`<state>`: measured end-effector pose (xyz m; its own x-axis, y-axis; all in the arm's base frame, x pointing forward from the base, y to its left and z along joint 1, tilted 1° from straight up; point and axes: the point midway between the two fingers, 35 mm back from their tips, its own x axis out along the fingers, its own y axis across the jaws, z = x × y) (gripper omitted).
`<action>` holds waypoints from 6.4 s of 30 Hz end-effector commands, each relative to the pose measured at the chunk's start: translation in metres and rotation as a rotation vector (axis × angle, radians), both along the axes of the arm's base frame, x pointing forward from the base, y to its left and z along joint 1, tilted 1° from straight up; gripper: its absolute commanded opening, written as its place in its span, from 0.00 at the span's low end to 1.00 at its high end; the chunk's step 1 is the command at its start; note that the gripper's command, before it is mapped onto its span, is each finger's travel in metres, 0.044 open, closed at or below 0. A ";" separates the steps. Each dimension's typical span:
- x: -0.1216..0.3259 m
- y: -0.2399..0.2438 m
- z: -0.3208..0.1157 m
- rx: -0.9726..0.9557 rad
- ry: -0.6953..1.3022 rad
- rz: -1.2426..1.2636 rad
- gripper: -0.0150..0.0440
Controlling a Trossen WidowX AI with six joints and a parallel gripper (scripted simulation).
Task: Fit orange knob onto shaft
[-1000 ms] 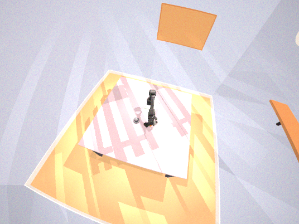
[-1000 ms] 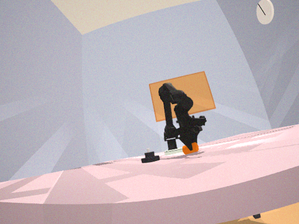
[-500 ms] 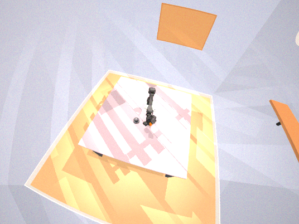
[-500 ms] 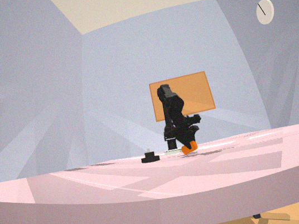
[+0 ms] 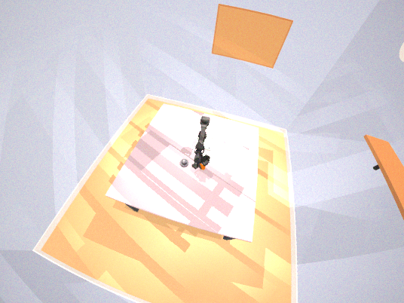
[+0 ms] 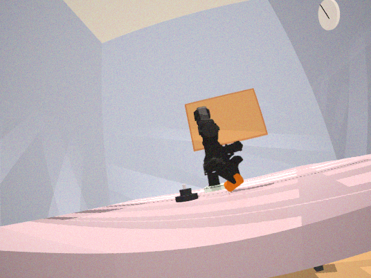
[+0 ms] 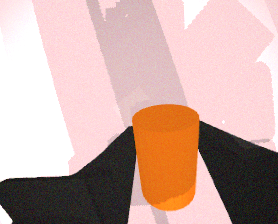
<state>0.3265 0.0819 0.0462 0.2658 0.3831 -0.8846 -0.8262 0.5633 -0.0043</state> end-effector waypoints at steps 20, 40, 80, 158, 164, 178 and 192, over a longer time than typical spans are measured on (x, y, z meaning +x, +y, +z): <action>-0.011 -0.015 0.004 0.215 -0.150 0.006 0.56; -0.021 -0.030 0.001 0.448 -0.307 0.008 0.56; -0.030 -0.045 -0.007 0.675 -0.460 0.009 0.69; -0.029 -0.042 0.100 -0.375 0.245 0.003 1.00; -0.029 -0.042 0.100 -0.375 0.245 0.003 1.00; -0.030 -0.041 0.098 -0.443 0.135 0.486 1.00; -0.028 -0.043 0.065 -0.443 0.135 0.486 1.00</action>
